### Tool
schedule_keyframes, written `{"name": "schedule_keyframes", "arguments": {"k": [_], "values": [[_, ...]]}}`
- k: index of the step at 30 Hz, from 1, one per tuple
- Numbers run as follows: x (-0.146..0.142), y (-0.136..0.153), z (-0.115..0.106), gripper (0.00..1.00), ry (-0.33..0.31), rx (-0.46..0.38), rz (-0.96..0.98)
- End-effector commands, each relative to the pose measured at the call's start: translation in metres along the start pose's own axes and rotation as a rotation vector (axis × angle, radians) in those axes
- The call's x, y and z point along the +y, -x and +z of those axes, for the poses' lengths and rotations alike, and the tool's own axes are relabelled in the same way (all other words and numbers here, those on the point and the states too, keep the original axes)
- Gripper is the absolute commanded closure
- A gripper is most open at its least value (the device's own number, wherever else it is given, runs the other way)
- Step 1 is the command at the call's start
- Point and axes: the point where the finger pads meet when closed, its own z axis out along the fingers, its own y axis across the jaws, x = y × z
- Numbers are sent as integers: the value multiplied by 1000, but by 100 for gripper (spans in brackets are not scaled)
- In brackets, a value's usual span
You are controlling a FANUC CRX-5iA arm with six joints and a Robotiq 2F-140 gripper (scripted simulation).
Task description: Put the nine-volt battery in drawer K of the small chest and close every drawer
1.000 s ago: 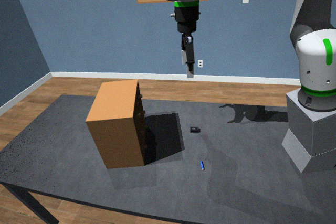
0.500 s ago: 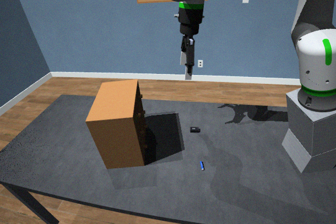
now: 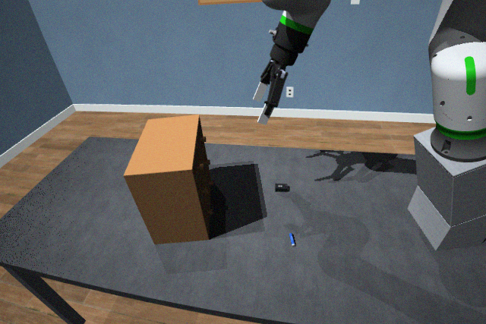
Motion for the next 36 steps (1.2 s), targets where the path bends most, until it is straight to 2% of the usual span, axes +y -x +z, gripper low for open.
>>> {"name": "schedule_keyframes", "arguments": {"k": [1, 6, 8, 23, 25, 30, 36], "values": [[2, 5, 13, 0, 25, -124, -6], [2, 9, 25, 0, 25, -235, -4], [2, 9, 25, 0, 25, -235, -4], [3, 25, 63, 0, 27, -586, 0], [3, 25, 63, 0, 27, -586, 0], [4, 30, 74, 0, 27, -690, 1], [4, 33, 83, 0, 26, -770, 2]]}}
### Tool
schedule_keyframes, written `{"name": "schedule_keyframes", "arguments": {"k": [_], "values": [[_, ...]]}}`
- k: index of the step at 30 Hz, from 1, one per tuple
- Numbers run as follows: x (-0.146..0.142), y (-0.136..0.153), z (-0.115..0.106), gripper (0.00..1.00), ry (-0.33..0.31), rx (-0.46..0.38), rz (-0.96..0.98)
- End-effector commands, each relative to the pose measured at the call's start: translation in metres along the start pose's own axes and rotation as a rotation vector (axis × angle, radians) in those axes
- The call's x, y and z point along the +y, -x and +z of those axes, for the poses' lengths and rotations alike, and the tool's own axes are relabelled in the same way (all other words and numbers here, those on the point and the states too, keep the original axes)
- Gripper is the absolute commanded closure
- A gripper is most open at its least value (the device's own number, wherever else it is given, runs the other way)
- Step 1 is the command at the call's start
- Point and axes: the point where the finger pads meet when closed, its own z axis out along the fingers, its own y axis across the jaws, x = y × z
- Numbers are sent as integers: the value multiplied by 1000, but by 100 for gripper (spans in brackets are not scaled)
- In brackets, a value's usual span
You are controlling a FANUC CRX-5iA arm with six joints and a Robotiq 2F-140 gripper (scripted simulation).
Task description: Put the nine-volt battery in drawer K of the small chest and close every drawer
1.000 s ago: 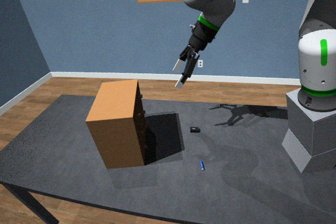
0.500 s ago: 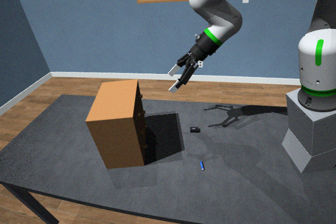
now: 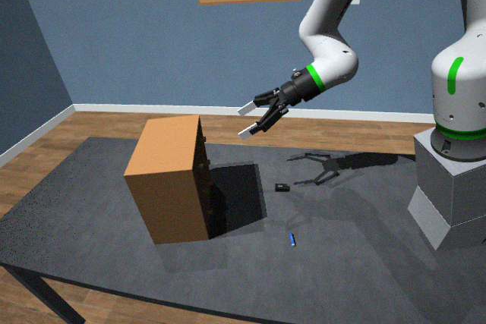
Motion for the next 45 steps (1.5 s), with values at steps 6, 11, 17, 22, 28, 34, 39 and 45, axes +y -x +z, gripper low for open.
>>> {"name": "schedule_keyframes", "arguments": {"k": [6, 11, 17, 22, 28, 34, 39, 45], "values": [[8, -9, 13, 0, 30, -165, -10], [8, -10, 14, 0, 29, -180, -10], [8, -10, 14, 80, 29, -181, -10], [8, -10, 14, 80, 29, -181, -10], [8, -10, 14, 80, 29, -181, -10], [8, -10, 14, 80, 29, -181, -10], [8, -10, 15, 80, 29, -181, -10], [8, -9, 19, 80, 29, -181, -10]]}}
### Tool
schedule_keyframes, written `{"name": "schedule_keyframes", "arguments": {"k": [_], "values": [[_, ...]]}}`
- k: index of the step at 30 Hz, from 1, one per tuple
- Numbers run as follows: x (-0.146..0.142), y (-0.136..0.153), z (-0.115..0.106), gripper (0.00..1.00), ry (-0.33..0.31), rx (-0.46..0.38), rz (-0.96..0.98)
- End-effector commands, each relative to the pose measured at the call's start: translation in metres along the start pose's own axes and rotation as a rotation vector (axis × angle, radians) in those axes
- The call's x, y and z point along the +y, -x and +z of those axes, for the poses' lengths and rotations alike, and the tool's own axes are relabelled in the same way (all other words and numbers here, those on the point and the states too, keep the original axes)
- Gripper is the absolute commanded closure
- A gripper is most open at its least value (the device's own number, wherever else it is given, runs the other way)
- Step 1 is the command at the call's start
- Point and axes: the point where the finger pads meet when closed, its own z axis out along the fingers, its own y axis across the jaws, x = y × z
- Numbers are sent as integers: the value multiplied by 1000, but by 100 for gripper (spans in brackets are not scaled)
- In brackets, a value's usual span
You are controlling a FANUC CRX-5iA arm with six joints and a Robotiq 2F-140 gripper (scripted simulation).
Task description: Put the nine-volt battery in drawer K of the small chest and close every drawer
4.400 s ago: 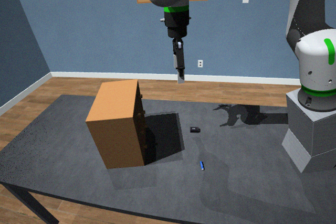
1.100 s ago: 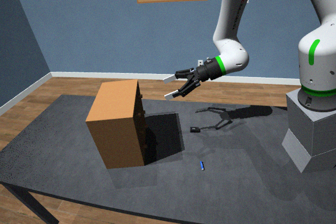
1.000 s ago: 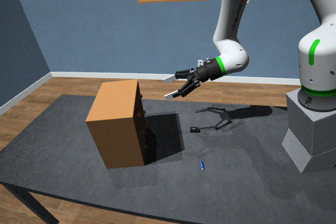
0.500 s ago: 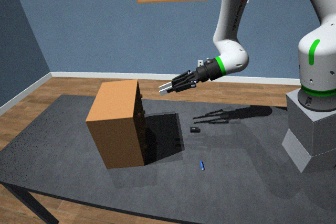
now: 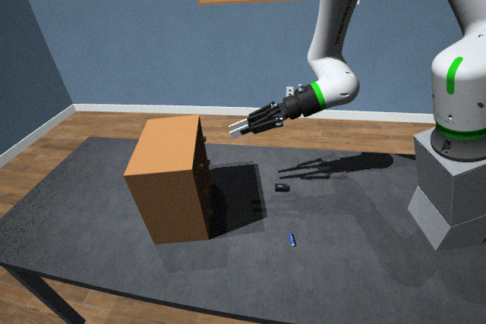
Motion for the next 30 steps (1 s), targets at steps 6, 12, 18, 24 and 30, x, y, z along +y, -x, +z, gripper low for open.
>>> {"name": "schedule_keyframes", "arguments": {"k": [6, 12, 18, 24, 30], "values": [[0, 1, 17, 80, 0, 0, 0], [0, 2, 30, 80, 0, 0, 0], [0, 3, 50, 80, 0, 0, 0], [0, 3, 63, 80, 0, 0, 0], [0, 3, 65, 80, 0, 0, 0]]}}
